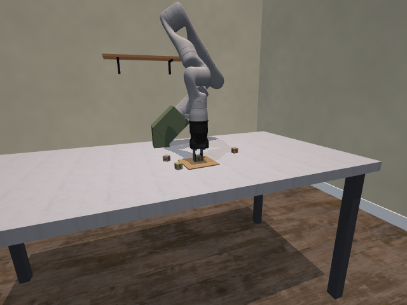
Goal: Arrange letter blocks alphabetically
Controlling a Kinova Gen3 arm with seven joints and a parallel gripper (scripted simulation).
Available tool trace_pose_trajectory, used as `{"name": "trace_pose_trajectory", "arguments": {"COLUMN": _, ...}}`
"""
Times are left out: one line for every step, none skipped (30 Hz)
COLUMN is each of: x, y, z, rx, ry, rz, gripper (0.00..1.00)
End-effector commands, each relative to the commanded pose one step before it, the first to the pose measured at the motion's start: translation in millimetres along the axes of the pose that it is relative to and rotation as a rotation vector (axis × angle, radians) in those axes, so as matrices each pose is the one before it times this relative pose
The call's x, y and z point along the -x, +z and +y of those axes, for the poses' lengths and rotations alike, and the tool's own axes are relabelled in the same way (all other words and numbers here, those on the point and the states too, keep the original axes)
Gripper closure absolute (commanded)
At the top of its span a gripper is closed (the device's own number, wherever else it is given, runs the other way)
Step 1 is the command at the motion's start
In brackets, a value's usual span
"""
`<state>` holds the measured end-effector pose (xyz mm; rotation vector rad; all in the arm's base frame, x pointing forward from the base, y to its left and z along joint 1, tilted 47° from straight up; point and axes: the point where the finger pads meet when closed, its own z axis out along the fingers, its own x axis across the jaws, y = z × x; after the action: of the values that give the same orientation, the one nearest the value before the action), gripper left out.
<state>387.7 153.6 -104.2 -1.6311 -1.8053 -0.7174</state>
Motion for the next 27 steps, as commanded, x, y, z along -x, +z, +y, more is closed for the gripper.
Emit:
{"name": "trace_pose_trajectory", "arguments": {"x": 0.26, "y": -0.11, "z": 0.53, "rx": 0.00128, "ry": -0.00001, "rz": -0.00077, "gripper": 0.51}}
{"name": "trace_pose_trajectory", "arguments": {"x": 0.00, "y": 0.28, "z": 0.00, "rx": 0.00000, "ry": 0.00000, "rz": 0.00000, "gripper": 0.51}}
{"name": "trace_pose_trajectory", "arguments": {"x": 0.00, "y": 0.30, "z": 0.00, "rx": 0.00000, "ry": 0.00000, "rz": 0.00000, "gripper": 0.51}}
{"name": "trace_pose_trajectory", "arguments": {"x": 0.00, "y": 0.31, "z": 0.00, "rx": 0.00000, "ry": 0.00000, "rz": 0.00000, "gripper": 0.51}}
{"name": "trace_pose_trajectory", "arguments": {"x": 0.00, "y": 0.31, "z": 0.00, "rx": 0.00000, "ry": 0.00000, "rz": 0.00000, "gripper": 0.51}}
{"name": "trace_pose_trajectory", "arguments": {"x": 0.00, "y": 0.30, "z": 0.00, "rx": 0.00000, "ry": 0.00000, "rz": 0.00000, "gripper": 0.51}}
{"name": "trace_pose_trajectory", "arguments": {"x": 0.00, "y": 0.28, "z": 0.00, "rx": 0.00000, "ry": 0.00000, "rz": 0.00000, "gripper": 0.51}}
{"name": "trace_pose_trajectory", "arguments": {"x": 0.00, "y": 0.26, "z": 0.00, "rx": 0.00000, "ry": 0.00000, "rz": 0.00000, "gripper": 0.51}}
{"name": "trace_pose_trajectory", "arguments": {"x": 0.00, "y": 0.23, "z": 0.00, "rx": 0.00000, "ry": 0.00000, "rz": 0.00000, "gripper": 0.51}}
{"name": "trace_pose_trajectory", "arguments": {"x": 0.00, "y": 0.19, "z": 0.00, "rx": 0.00000, "ry": 0.00000, "rz": 0.00000, "gripper": 0.51}}
{"name": "trace_pose_trajectory", "arguments": {"x": 0.00, "y": 0.15, "z": 0.00, "rx": 0.00000, "ry": 0.00000, "rz": 0.00000, "gripper": 0.51}}
{"name": "trace_pose_trajectory", "arguments": {"x": 0.00, "y": 0.00, "z": 0.00, "rx": 0.00000, "ry": 0.00000, "rz": 0.00000, "gripper": 0.51}}
{"name": "trace_pose_trajectory", "arguments": {"x": 0.00, "y": 0.00, "z": 0.00, "rx": 0.00000, "ry": 0.00000, "rz": 0.00000, "gripper": 0.51}}
{"name": "trace_pose_trajectory", "arguments": {"x": 0.00, "y": 0.12, "z": 0.00, "rx": 0.00000, "ry": 0.00000, "rz": 0.00000, "gripper": 0.51}}
{"name": "trace_pose_trajectory", "arguments": {"x": 0.00, "y": 0.08, "z": 0.00, "rx": 0.00000, "ry": 0.00000, "rz": 0.00000, "gripper": 0.51}}
{"name": "trace_pose_trajectory", "arguments": {"x": 0.00, "y": 0.04, "z": 0.00, "rx": 0.00000, "ry": 0.00000, "rz": 0.00000, "gripper": 0.51}}
{"name": "trace_pose_trajectory", "arguments": {"x": 0.00, "y": 0.02, "z": 0.00, "rx": 0.00000, "ry": 0.00000, "rz": 0.00000, "gripper": 0.51}}
{"name": "trace_pose_trajectory", "arguments": {"x": 0.00, "y": 0.00, "z": 0.00, "rx": 0.00000, "ry": 0.00000, "rz": 0.00000, "gripper": 0.51}}
{"name": "trace_pose_trajectory", "arguments": {"x": 0.00, "y": 0.00, "z": 0.00, "rx": 0.00000, "ry": 0.00000, "rz": 0.00000, "gripper": 0.51}}
{"name": "trace_pose_trajectory", "arguments": {"x": 0.00, "y": 0.00, "z": 0.00, "rx": 0.00000, "ry": 0.00000, "rz": 0.00000, "gripper": 0.51}}
{"name": "trace_pose_trajectory", "arguments": {"x": 0.00, "y": 0.00, "z": 0.00, "rx": 0.00000, "ry": 0.00000, "rz": 0.00000, "gripper": 0.51}}
{"name": "trace_pose_trajectory", "arguments": {"x": 0.00, "y": 0.00, "z": 0.00, "rx": 0.00000, "ry": 0.00000, "rz": 0.00000, "gripper": 0.51}}
{"name": "trace_pose_trajectory", "arguments": {"x": 0.00, "y": 0.00, "z": 0.00, "rx": 0.00000, "ry": 0.00000, "rz": 0.00000, "gripper": 0.51}}
{"name": "trace_pose_trajectory", "arguments": {"x": 0.00, "y": 0.00, "z": 0.00, "rx": 0.00000, "ry": 0.00000, "rz": 0.00000, "gripper": 0.51}}
{"name": "trace_pose_trajectory", "arguments": {"x": 0.00, "y": 0.00, "z": 0.00, "rx": 0.00000, "ry": 0.00000, "rz": 0.00000, "gripper": 0.51}}
{"name": "trace_pose_trajectory", "arguments": {"x": 0.00, "y": 0.00, "z": 0.00, "rx": 0.00000, "ry": 0.00000, "rz": 0.00000, "gripper": 0.51}}
{"name": "trace_pose_trajectory", "arguments": {"x": 0.00, "y": 0.00, "z": 0.00, "rx": 0.00000, "ry": 0.00000, "rz": 0.00000, "gripper": 0.51}}
